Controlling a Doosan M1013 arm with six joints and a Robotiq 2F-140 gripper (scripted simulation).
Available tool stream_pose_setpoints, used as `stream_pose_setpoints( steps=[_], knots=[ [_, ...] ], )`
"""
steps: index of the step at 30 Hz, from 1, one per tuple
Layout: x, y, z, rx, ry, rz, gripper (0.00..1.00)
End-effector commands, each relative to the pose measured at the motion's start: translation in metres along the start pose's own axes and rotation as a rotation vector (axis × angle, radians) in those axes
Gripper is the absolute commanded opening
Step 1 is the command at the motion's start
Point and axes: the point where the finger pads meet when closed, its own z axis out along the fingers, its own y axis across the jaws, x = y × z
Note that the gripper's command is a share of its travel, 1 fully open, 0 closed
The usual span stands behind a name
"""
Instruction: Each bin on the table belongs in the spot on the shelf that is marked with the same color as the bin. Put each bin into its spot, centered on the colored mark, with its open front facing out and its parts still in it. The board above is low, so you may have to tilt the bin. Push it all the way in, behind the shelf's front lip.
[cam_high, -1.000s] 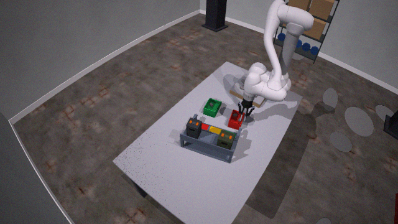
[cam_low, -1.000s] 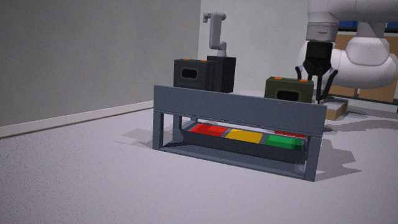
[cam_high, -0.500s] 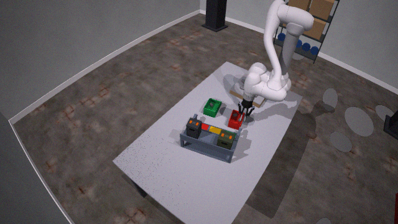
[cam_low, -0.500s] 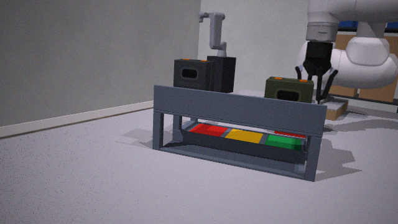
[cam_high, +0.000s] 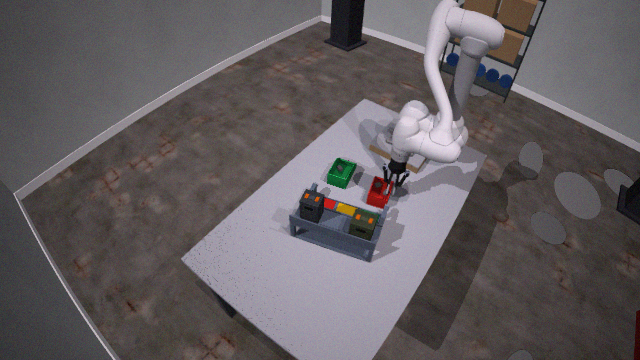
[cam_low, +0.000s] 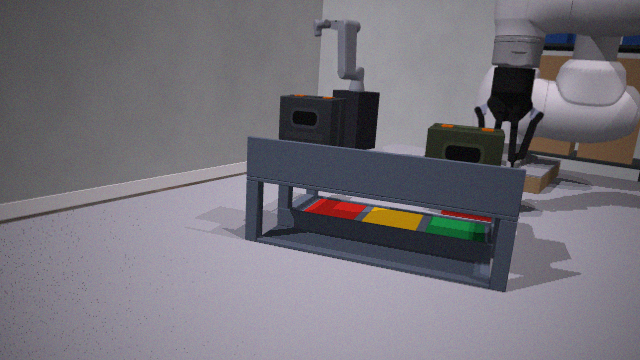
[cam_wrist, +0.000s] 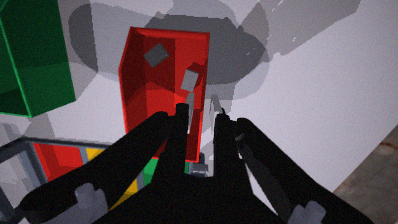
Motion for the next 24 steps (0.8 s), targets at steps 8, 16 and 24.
stream_pose_setpoints(
  steps=[8, 16, 24],
  knots=[
    [0.0, 0.0, -0.0007, 0.0, 0.0, 0.0, 0.24],
    [0.0, 0.0, -0.0037, 0.0, 0.0, 0.0, 0.24],
    [0.0, 0.0, -0.0078, 0.0, 0.0, 0.0, 0.24]
  ],
)
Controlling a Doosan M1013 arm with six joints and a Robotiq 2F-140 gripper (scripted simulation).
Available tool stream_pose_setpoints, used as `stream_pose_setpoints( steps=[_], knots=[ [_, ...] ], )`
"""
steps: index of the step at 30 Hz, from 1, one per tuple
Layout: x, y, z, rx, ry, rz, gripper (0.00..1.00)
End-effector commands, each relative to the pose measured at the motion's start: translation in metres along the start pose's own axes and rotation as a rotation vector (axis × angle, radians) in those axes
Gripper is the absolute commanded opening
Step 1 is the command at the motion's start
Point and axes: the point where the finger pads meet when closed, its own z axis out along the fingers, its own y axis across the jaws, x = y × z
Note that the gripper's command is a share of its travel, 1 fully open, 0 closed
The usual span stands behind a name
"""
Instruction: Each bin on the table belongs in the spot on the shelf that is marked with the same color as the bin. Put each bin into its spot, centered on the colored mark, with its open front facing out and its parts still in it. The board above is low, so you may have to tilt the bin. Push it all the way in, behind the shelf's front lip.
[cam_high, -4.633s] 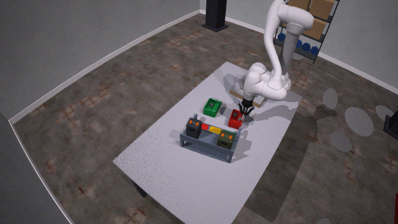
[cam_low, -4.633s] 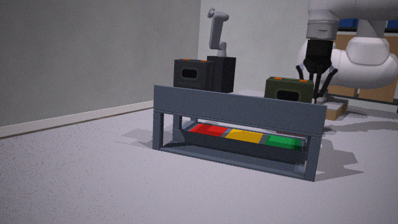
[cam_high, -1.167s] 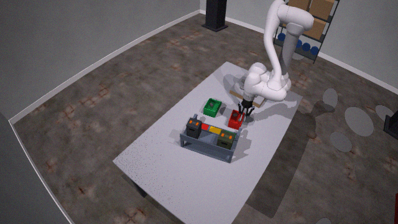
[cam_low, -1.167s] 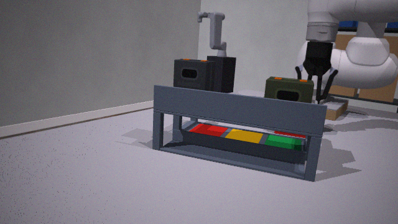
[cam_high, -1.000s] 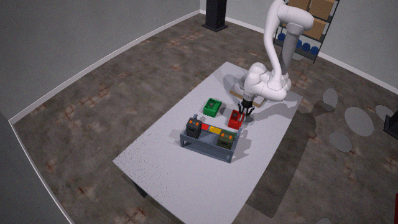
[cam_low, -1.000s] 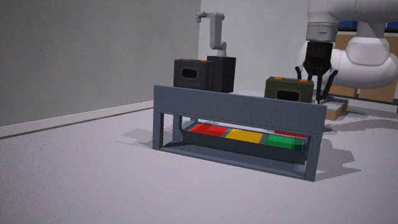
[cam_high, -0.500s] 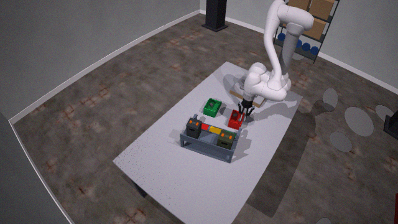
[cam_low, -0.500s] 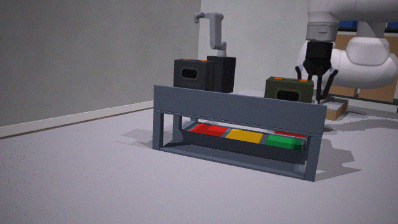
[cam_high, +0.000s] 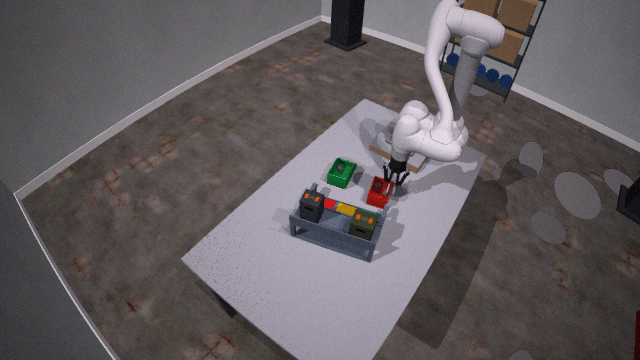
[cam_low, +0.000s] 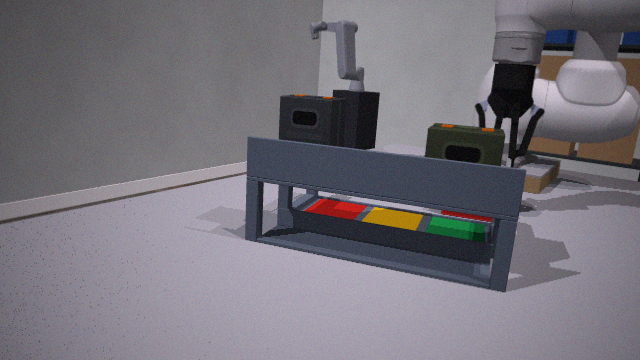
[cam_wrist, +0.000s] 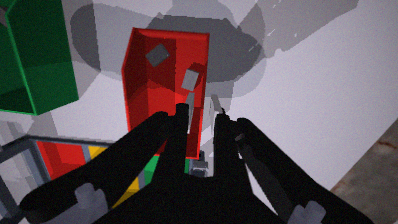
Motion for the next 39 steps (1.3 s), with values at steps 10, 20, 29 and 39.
stream_pose_setpoints(
  steps=[10, 20, 29, 39],
  knots=[
    [0.0, 0.0, -0.012, 0.0, 0.0, 0.0, 0.24],
    [0.0, 0.0, -0.024, 0.0, 0.0, 0.0, 0.24],
    [0.0, 0.0, -0.04, 0.0, 0.0, 0.0, 0.24],
    [0.0, 0.0, -0.055, 0.0, 0.0, 0.0, 0.24]
  ],
)
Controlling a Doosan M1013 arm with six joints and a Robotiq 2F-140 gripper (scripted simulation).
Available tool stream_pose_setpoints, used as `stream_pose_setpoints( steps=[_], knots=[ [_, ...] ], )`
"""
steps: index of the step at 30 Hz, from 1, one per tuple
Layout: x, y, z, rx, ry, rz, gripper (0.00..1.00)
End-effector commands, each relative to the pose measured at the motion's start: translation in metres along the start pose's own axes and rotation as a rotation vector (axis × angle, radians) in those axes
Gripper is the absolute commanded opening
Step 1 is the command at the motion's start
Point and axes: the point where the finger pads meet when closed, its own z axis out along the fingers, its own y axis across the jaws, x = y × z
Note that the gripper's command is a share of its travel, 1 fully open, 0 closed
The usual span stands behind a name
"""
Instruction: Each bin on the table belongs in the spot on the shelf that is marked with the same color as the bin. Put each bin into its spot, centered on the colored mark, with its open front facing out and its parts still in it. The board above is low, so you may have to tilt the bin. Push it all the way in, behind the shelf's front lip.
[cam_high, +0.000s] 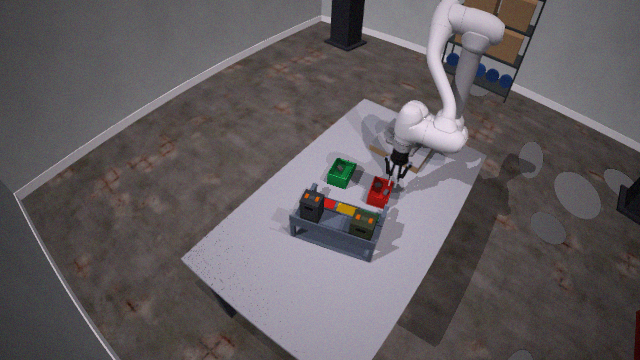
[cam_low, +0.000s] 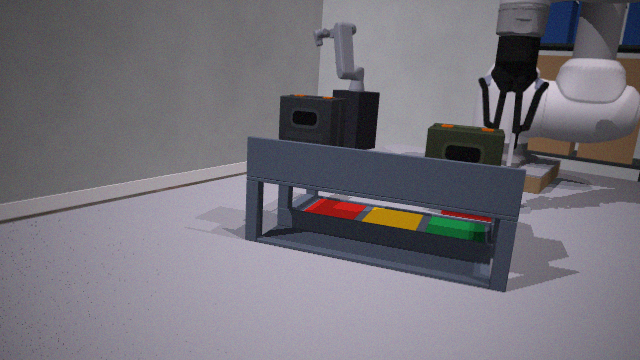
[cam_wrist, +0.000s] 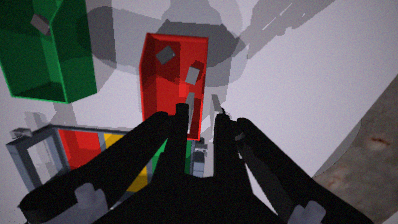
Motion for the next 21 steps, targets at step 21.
stream_pose_setpoints(
  steps=[21],
  knots=[
    [0.0, 0.0, -0.033, 0.0, 0.0, 0.0, 0.24]
  ],
)
